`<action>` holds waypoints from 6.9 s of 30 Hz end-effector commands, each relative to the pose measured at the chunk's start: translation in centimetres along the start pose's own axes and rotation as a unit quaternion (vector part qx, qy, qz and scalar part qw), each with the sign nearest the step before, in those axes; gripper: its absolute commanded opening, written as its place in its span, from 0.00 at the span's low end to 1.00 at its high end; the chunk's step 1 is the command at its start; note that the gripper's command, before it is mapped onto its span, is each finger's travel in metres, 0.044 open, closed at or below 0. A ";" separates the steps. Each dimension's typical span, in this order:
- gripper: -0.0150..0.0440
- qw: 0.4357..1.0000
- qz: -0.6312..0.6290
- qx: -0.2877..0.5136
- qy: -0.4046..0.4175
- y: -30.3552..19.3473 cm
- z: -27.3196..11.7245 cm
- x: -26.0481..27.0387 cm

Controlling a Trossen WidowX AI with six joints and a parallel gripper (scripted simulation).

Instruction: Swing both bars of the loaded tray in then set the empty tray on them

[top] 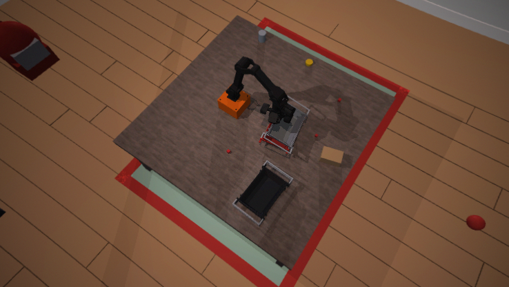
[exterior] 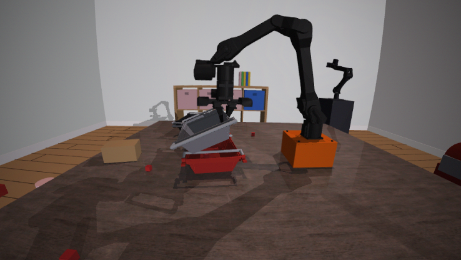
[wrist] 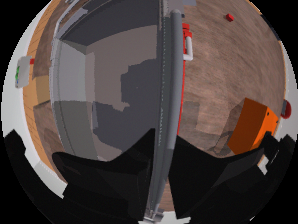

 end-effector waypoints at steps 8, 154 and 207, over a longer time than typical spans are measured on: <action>0.25 1.000 -0.001 -0.002 -0.009 0.1 0.3 -0.4; 0.25 1.000 -0.001 -0.003 -0.010 0.3 1.6 -1.3; 0.25 1.000 -0.001 -0.003 -0.010 0.4 2.3 -1.7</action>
Point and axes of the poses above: the point midway between the two fingers, 35 mm back from their tips, its own z axis out along the fingers, its own x axis across the jaws, y = z × x, the point moved 6 cm from there along -z, back along the fingers, and after that the axes turned 15 degrees about z, right-handed, at the moved point
